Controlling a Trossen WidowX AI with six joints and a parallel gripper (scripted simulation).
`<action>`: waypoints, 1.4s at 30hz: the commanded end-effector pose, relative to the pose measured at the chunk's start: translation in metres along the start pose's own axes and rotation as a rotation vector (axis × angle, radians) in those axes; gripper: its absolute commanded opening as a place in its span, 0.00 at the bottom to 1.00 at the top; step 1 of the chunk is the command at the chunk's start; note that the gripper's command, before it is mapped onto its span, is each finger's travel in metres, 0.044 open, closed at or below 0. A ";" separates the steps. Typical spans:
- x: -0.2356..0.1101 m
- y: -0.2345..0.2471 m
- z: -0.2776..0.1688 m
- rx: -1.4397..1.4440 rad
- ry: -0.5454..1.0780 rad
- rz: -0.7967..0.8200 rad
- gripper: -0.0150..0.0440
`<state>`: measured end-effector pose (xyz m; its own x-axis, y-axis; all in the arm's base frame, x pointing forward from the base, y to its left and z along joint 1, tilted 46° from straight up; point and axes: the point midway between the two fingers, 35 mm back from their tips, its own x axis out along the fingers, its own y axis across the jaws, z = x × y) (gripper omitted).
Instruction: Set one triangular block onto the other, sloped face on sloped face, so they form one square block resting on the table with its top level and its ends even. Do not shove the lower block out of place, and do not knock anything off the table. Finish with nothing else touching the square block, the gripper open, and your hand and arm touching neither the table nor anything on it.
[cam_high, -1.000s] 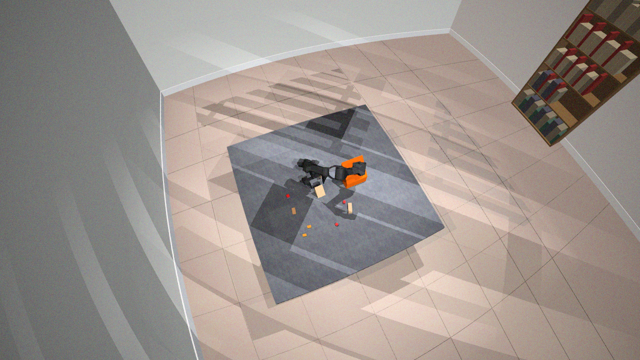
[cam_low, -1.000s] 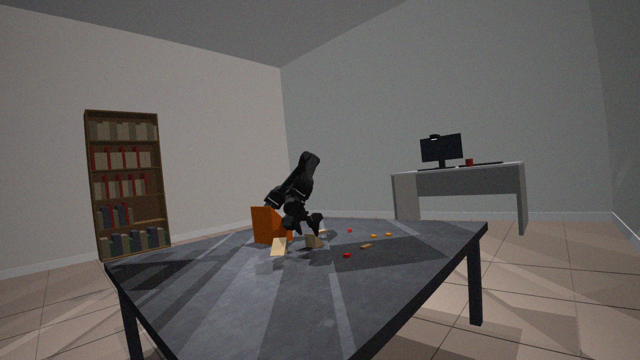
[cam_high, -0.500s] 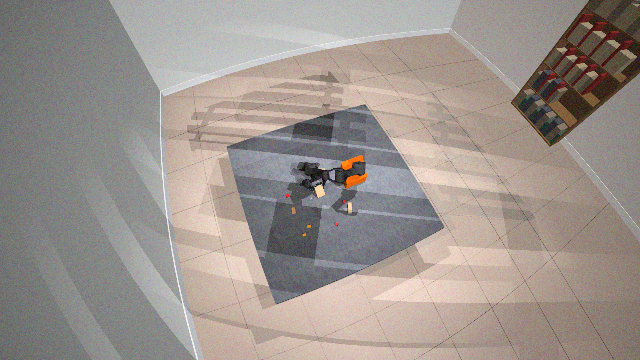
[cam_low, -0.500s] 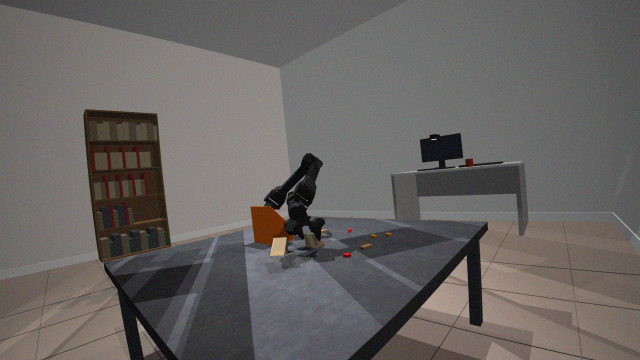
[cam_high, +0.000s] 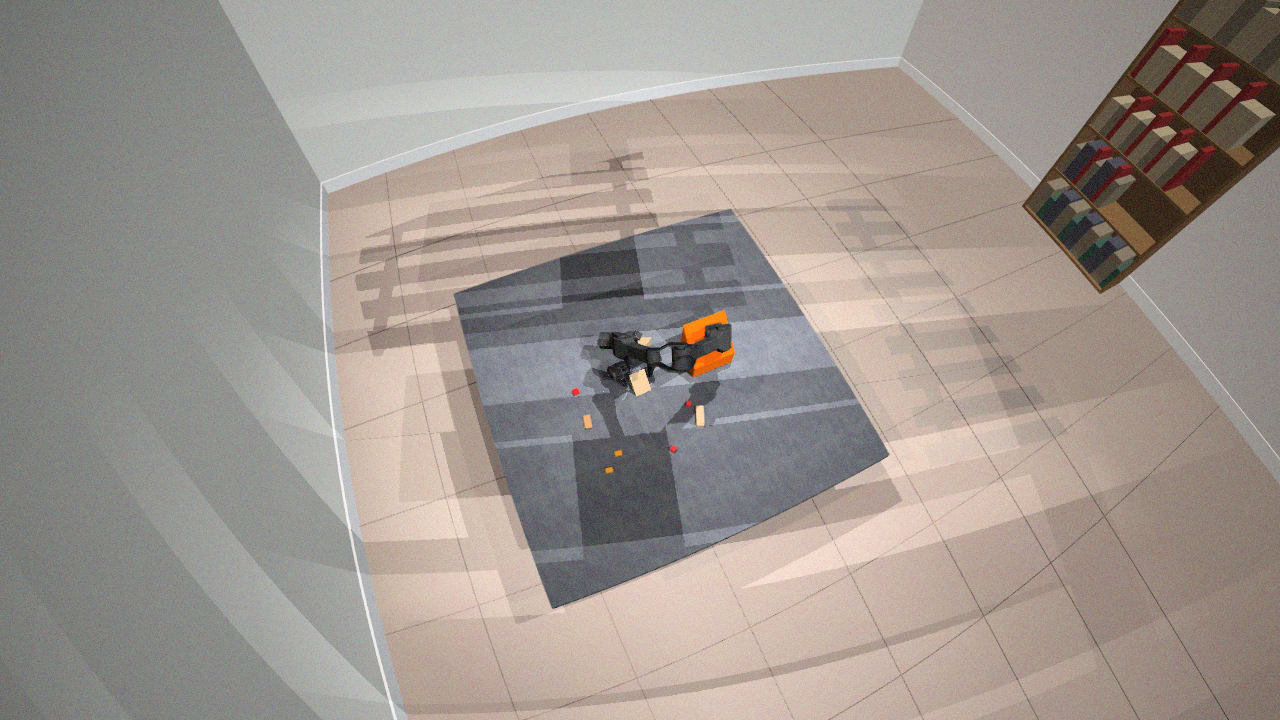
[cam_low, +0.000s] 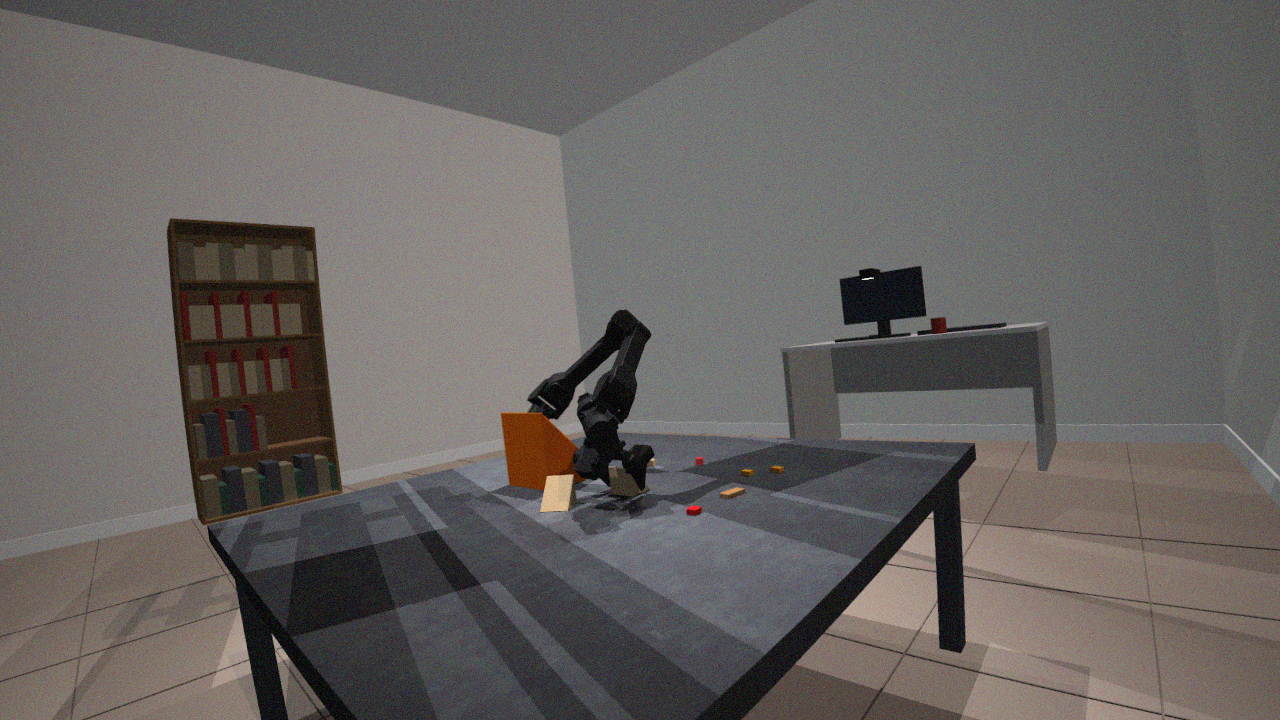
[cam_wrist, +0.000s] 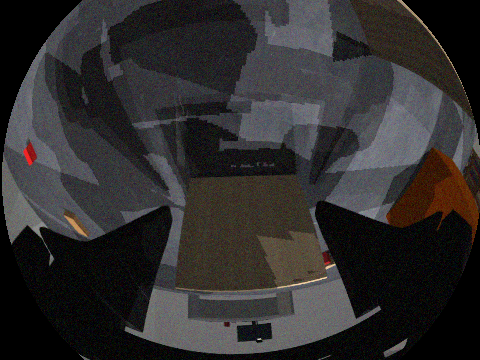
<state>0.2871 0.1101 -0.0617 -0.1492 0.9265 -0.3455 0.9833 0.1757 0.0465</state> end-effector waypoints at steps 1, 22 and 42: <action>0.005 0.000 -0.003 -0.005 0.006 0.004 1.00; 0.004 -0.001 -0.003 -0.002 0.006 0.000 0.35; -0.002 -0.001 -0.030 0.006 -0.416 -0.006 0.25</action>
<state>0.2830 0.1164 -0.0399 -0.1195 0.7638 -0.6343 0.9832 0.1797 0.0311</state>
